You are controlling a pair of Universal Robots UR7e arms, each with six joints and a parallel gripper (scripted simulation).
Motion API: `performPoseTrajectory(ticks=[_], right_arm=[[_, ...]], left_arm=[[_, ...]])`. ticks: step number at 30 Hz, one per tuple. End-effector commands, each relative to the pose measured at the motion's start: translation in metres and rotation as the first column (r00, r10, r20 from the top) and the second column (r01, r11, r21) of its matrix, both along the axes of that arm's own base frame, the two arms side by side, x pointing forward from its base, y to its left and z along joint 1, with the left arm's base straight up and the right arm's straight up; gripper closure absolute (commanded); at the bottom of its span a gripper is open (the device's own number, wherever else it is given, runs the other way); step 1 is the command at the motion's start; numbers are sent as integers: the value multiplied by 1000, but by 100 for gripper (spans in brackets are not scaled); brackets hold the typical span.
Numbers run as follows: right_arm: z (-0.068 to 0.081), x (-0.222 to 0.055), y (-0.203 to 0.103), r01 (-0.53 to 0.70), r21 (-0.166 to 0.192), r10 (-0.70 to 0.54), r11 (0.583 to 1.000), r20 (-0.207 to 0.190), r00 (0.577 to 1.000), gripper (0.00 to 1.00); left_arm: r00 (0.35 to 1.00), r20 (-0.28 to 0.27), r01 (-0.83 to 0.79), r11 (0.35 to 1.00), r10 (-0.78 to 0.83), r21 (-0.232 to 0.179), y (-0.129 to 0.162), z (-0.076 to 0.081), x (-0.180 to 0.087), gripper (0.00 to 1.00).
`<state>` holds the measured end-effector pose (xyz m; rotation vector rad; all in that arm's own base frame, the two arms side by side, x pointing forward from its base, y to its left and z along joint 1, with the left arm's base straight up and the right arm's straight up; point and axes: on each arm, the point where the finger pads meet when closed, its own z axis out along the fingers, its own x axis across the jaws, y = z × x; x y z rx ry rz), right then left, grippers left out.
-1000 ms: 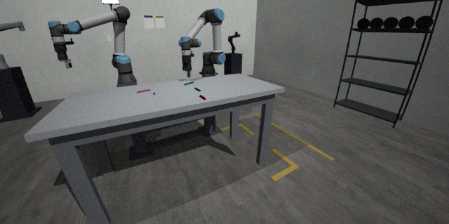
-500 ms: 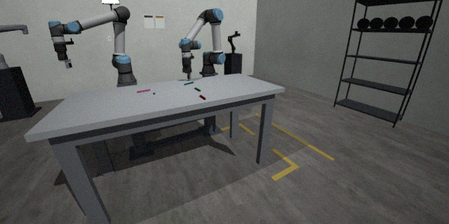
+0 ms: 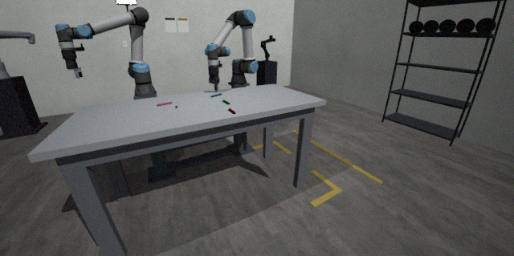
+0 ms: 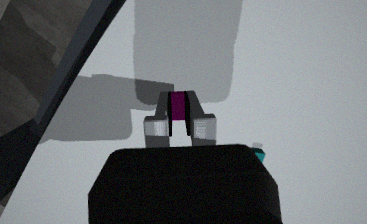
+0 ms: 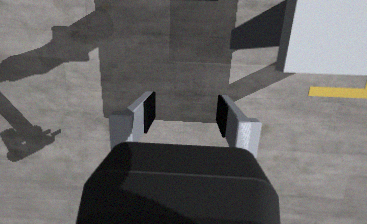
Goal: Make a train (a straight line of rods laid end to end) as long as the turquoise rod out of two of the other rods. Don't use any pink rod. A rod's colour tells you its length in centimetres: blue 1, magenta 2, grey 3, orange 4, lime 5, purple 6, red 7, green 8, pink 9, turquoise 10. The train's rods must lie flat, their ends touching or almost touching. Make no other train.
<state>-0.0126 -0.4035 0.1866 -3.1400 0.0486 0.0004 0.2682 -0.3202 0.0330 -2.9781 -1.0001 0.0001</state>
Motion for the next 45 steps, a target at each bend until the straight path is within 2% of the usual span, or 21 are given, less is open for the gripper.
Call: performPoseTrajectory(ticks=[1, 22, 36, 45], right_arm=[[0, 0, 0, 0, -1, 0, 1000, 0, 1000, 0], [0, 0, 0, 0, -1, 0, 1000, 0, 1000, 0], [0, 0, 0, 0, -1, 0, 1000, 0, 1000, 0], [0, 0, 0, 0, -1, 0, 1000, 0, 1000, 0]], left_arm=[[1000, 1, 0, 1000, 0, -2, 0, 0, 0, 76], [1000, 1, 0, 1000, 0, -2, 0, 0, 0, 76], [1000, 1, 0, 1000, 0, -2, 0, -10, 0, 76], [1000, 1, 0, 1000, 0, -2, 0, -11, 0, 76]])
